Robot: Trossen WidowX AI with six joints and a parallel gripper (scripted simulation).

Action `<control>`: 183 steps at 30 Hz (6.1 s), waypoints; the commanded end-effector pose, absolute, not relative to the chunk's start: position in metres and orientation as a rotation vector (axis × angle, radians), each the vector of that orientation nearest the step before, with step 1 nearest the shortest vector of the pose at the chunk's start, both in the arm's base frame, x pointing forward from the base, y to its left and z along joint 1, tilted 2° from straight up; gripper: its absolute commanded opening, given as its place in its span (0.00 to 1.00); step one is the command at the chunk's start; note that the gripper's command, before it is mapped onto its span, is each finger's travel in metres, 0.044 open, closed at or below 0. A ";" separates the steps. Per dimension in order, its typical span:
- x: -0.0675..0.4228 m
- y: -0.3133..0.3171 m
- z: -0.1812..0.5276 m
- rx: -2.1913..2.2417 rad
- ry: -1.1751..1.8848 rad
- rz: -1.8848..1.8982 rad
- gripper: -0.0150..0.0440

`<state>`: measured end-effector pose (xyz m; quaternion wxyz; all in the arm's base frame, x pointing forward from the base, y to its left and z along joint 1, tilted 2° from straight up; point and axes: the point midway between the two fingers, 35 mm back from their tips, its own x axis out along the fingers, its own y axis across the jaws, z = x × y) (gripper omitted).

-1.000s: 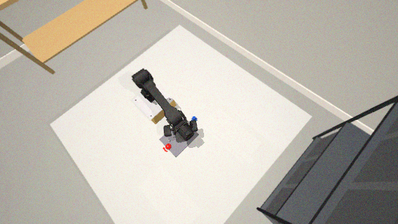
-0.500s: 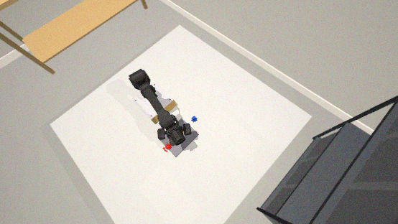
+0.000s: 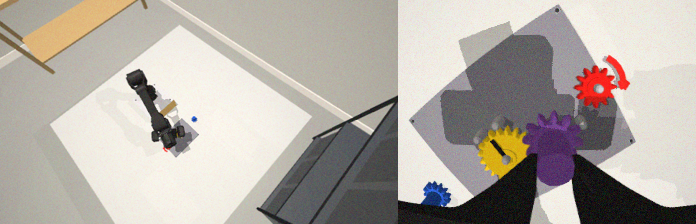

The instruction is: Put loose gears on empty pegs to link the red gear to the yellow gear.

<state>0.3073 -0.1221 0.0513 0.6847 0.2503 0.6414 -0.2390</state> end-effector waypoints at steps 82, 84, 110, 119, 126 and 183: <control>0.286 -0.143 0.010 0.644 1.410 -0.610 0.25; 0.286 -0.143 0.010 0.604 1.421 -0.573 0.25; 0.286 -0.143 -0.002 0.528 1.440 -0.501 0.25; 0.286 -0.144 -0.003 0.720 1.387 -0.681 0.25; 0.288 -0.144 -0.003 0.734 1.383 -0.693 0.25; 0.284 -0.144 0.040 0.563 1.431 -0.535 0.49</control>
